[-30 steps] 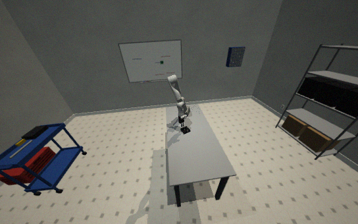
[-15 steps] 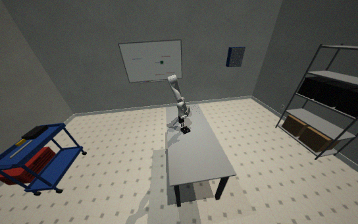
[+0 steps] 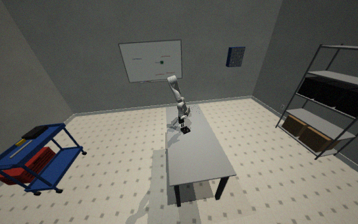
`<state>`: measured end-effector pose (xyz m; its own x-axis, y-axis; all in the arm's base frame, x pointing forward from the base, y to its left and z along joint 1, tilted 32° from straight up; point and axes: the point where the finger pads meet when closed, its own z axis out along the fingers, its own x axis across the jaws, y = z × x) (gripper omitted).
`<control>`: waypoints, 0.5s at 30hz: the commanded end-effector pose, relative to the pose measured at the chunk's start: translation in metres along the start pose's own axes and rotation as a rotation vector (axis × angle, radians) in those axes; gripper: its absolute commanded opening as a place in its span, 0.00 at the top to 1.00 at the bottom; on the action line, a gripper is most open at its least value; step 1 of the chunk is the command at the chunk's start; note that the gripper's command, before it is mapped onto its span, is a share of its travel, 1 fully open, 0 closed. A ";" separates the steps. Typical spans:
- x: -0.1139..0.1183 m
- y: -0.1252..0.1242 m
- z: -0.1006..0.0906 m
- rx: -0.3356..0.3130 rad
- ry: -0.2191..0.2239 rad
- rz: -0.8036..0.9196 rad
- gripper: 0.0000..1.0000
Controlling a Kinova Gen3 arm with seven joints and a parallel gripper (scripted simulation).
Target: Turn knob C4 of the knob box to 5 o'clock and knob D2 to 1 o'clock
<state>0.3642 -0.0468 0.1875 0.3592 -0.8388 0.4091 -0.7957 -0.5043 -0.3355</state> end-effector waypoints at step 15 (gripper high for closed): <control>0.000 0.000 0.012 -0.001 -0.002 0.000 0.54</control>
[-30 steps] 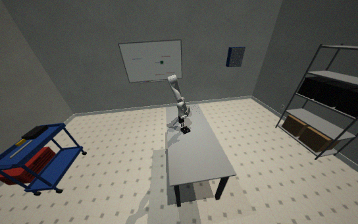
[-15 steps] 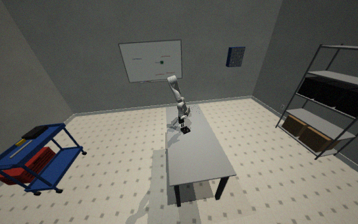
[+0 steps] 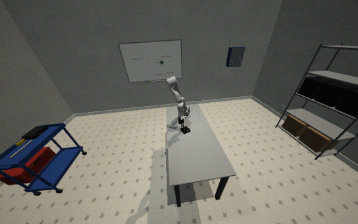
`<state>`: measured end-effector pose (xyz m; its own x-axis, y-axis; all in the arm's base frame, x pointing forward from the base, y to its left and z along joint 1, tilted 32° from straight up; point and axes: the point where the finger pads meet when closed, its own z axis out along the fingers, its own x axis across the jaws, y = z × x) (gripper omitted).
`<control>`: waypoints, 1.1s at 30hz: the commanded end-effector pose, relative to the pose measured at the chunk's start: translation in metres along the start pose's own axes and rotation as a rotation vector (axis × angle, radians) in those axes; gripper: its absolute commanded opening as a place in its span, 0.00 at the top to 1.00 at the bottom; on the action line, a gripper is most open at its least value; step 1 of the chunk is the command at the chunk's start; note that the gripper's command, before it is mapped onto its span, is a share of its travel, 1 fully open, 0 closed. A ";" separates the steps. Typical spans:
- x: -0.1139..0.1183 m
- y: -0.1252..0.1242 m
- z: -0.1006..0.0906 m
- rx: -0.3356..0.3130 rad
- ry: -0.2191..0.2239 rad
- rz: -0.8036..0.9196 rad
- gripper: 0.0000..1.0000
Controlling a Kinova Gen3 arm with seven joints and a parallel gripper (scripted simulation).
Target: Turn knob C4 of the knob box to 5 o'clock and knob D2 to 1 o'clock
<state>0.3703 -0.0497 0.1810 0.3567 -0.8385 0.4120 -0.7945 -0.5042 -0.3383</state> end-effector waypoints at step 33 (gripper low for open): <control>-0.002 0.001 0.029 -0.004 -0.005 0.000 0.54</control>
